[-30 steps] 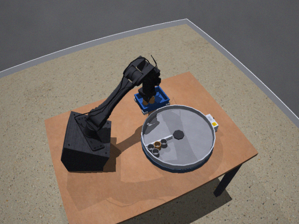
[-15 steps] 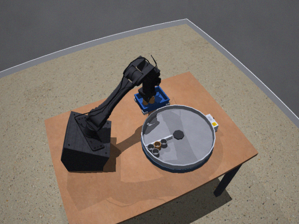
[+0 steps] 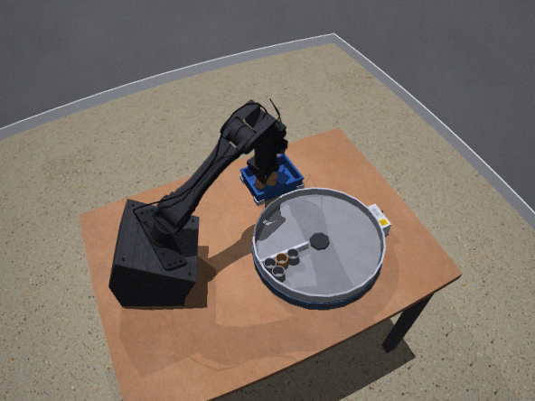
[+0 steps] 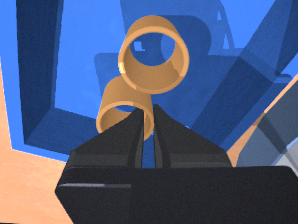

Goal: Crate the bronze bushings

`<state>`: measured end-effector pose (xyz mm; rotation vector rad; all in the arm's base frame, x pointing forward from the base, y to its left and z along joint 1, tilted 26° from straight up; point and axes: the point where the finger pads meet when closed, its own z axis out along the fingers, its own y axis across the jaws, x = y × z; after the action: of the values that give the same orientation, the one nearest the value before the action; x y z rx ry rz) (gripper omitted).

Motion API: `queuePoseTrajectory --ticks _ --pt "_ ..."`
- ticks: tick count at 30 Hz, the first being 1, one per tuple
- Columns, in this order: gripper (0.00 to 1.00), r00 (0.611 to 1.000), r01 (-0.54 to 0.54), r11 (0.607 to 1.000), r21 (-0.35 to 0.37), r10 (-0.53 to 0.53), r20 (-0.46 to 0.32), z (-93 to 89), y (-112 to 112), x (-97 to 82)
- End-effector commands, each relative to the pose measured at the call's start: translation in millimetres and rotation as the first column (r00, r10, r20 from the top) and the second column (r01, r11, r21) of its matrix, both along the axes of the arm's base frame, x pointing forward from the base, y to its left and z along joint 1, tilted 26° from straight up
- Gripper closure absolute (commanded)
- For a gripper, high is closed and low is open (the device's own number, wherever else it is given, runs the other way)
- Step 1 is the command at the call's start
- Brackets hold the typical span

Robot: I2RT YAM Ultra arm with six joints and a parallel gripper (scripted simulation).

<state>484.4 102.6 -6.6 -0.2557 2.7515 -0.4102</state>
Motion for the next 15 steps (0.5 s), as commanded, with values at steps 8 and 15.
queuePoseTrajectory --ticks 8,15 --pt "1.00 0.999 -0.022 1.000 0.009 0.022 0.025 7.6 9.2 -3.2" --pt "1.00 0.999 -0.023 1.000 0.009 0.023 0.025 6.5 8.7 -4.4"
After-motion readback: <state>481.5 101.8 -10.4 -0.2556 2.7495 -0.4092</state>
